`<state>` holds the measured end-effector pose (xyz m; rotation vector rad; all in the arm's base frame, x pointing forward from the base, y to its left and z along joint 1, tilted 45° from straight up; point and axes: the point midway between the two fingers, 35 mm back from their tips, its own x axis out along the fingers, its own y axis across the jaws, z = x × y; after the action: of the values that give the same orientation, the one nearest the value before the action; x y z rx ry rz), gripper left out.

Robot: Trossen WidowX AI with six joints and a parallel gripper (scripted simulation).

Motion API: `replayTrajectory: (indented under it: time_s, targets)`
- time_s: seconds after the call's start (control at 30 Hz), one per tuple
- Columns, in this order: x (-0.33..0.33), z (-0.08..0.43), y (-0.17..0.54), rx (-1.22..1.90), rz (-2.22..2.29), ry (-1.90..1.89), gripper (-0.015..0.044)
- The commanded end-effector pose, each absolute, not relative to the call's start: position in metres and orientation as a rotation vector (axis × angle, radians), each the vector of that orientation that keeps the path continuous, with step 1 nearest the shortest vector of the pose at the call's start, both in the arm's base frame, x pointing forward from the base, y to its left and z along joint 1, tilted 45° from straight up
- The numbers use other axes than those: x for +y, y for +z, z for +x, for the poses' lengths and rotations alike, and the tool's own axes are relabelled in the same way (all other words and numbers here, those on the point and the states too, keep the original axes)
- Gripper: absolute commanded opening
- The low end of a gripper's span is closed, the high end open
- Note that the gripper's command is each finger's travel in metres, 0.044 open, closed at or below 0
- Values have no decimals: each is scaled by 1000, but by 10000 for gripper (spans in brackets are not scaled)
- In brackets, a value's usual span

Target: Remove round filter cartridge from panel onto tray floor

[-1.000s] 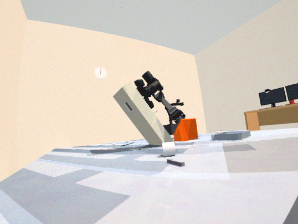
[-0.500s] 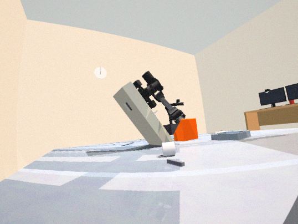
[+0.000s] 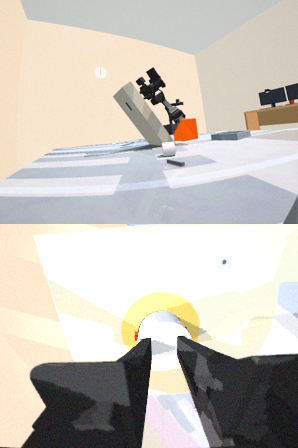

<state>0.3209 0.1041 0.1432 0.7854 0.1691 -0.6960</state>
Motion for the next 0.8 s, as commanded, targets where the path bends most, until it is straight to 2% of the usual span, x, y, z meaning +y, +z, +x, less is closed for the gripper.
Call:
replayTrajectory:
  time_s: [0.0, 0.33, 0.77]
  targets:
    - [117, 306, 147, 191, 784, -679, 0]
    - [124, 290, 157, 183, 778, -670, 0]
    - [101, 269, 130, 183, 778, -670, 0]
